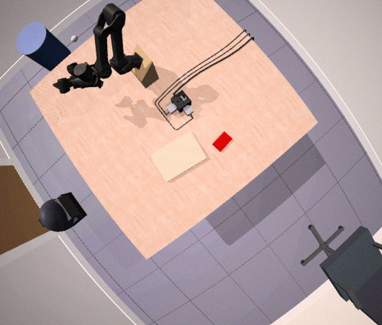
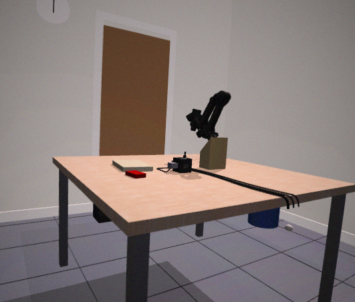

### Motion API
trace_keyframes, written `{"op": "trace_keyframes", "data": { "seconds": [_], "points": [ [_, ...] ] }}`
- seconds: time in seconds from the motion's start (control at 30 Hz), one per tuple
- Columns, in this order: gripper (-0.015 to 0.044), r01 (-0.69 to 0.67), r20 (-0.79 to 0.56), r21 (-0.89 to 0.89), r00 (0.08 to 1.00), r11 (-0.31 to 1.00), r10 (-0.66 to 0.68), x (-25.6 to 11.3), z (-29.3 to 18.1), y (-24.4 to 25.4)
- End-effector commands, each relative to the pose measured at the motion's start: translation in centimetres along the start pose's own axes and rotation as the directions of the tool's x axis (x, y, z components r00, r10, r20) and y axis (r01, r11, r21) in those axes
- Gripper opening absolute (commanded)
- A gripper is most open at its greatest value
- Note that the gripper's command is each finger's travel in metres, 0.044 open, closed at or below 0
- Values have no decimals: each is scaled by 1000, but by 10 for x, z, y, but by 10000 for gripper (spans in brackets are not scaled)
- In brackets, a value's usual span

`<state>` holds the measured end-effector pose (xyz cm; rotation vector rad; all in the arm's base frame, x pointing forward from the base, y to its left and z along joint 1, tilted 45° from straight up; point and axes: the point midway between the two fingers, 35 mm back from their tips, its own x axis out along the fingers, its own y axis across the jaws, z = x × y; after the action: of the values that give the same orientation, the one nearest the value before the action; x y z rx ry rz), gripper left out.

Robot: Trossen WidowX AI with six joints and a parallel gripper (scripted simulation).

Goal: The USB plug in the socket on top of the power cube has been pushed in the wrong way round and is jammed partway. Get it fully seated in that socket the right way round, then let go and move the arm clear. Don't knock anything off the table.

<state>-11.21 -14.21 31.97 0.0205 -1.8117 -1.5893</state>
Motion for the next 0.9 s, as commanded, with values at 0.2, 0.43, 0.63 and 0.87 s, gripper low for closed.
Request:
{"op": "trace_keyframes", "data": {
  "seconds": [0.2, 0.43, 0.63, 0.87],
  "points": [
    [440, 164, -405, -13, 901, 986, -155, -15, -111, -10],
    [440, 277, -740, -150, 605, 949, -293, -93, -216, -16],
    [440, 250, -862, -333, 309, 909, -401, -186, -266, -20],
    [440, 110, -844, -532, 6, 839, -536, -306, -275, -28]
  ]
}}
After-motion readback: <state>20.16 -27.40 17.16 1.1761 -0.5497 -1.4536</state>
